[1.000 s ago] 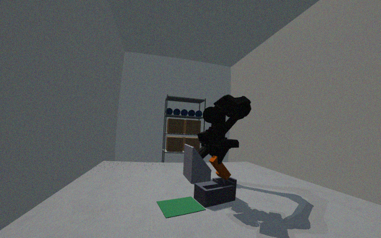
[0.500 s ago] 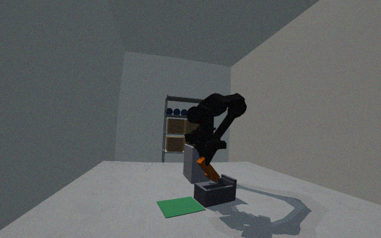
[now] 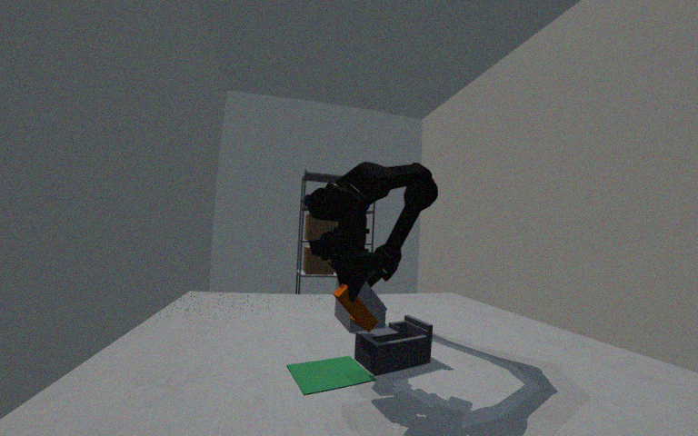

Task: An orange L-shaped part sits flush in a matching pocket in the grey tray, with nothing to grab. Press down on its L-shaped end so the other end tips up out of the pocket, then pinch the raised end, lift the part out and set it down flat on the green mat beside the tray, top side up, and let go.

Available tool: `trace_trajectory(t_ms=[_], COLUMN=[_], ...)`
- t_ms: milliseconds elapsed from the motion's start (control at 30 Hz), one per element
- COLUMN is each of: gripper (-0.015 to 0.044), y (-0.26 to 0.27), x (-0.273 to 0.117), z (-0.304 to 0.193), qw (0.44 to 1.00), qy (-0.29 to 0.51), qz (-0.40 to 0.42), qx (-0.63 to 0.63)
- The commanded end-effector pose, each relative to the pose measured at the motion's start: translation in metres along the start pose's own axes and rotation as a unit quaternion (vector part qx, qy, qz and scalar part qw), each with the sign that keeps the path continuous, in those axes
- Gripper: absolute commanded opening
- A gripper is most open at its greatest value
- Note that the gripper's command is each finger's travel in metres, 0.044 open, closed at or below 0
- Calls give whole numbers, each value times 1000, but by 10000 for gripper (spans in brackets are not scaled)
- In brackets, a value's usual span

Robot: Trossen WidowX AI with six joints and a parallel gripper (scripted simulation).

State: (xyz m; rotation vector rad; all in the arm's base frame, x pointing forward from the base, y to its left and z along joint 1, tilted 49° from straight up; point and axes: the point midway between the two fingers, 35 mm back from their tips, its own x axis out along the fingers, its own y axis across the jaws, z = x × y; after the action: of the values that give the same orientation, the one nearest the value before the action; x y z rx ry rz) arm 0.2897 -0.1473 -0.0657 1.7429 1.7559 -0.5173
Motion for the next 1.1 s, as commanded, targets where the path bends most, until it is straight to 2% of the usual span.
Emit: trace_trajectory(t_ms=[0,300,1067], gripper=[0,0,0], y=[-1,-3,-3], x=[-2,-3,25], z=[20,50,51], qw=[1000,1000,1000], qy=[-4,-5,-5], qz=[0,0,0], qx=[-2,-3,-3])
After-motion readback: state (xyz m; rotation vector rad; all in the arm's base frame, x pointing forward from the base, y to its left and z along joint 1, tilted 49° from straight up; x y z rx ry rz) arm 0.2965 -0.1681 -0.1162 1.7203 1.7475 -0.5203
